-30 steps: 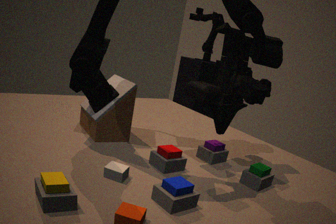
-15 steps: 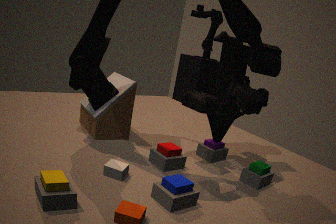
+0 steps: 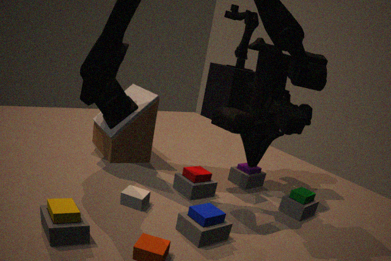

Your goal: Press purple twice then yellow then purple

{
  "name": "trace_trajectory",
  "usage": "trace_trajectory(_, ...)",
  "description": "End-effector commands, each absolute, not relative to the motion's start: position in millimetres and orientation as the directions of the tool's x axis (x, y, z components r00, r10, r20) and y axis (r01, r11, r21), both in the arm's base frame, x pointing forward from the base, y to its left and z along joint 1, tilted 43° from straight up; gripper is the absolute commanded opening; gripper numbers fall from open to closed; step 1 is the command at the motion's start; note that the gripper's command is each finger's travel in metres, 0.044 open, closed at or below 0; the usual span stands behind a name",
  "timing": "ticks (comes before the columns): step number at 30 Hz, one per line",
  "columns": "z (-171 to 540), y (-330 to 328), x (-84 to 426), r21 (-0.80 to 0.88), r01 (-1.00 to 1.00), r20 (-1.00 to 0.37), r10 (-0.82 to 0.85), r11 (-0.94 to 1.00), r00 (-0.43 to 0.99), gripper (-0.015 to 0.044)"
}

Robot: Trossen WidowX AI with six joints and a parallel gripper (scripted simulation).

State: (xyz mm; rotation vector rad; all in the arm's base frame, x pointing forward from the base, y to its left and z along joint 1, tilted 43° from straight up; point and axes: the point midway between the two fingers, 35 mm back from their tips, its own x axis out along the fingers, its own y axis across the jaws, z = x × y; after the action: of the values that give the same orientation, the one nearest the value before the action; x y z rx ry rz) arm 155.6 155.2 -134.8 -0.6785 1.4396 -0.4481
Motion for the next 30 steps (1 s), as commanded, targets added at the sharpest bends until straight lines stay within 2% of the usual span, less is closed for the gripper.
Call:
trace_trajectory(1,-134.7,151.7,154.2,-0.671,-0.124,-0.741,-0.664,0.731,0.098,0.0020)
trace_trajectory(16,-110.4,173.9,150.8,-0.670,-0.125,-0.742,-0.663,0.731,0.097,0.0020)
trace_trajectory(30,-79.0,241.3,206.9,-0.669,-0.122,-0.743,-0.661,0.733,0.100,0.0387)
